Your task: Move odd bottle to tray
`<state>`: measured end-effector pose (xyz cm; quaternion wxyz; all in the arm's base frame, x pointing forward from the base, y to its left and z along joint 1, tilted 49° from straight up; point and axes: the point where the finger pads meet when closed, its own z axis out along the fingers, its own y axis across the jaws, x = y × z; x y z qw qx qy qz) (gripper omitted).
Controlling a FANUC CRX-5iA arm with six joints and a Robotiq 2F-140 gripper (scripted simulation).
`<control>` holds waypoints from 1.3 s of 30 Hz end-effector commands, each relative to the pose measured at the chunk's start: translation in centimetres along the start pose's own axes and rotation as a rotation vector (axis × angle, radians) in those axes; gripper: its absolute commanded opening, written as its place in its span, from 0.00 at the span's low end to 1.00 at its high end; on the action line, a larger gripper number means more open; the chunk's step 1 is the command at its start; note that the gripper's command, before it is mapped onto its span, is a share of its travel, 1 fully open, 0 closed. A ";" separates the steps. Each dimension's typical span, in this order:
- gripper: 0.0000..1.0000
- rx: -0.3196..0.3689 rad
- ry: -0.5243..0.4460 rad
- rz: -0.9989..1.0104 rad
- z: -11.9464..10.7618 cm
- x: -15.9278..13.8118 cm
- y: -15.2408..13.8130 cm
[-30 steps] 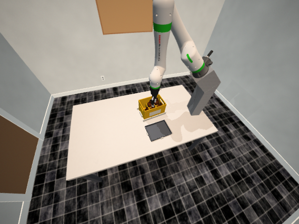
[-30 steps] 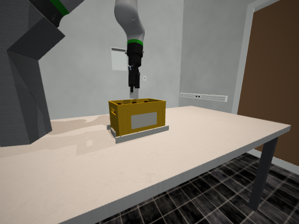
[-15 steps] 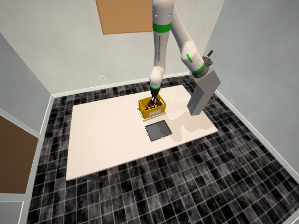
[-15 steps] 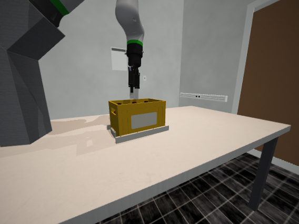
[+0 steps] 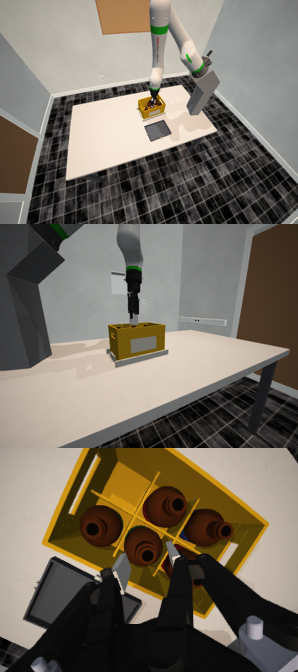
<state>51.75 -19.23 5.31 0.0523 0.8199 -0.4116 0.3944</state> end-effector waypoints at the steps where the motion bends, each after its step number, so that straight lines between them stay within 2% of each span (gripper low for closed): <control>1: 0.44 0.148 -0.023 0.002 0.4 0.0 0.0; 22: 0.44 0.148 -0.023 0.002 2.5 0.0 -0.3; 39: 0.44 0.148 -0.023 0.002 2.9 0.0 -0.4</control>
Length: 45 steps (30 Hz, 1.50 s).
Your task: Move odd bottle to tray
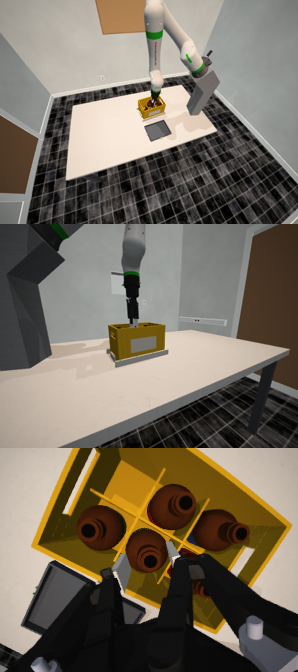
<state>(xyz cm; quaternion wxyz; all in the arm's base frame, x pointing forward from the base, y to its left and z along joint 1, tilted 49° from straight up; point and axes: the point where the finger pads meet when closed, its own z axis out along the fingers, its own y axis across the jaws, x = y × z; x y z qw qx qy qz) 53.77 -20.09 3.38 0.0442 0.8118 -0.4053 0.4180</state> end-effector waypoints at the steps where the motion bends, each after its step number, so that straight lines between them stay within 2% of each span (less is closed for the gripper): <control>1: 0.44 0.111 -0.062 0.000 0.0 0.1 0.1; 32: 0.44 0.111 -0.062 0.000 0.0 0.1 0.1; 33: 0.10 0.111 -0.062 0.000 0.0 0.1 0.1; 45: 0.10 0.111 -0.062 0.000 0.0 0.1 0.1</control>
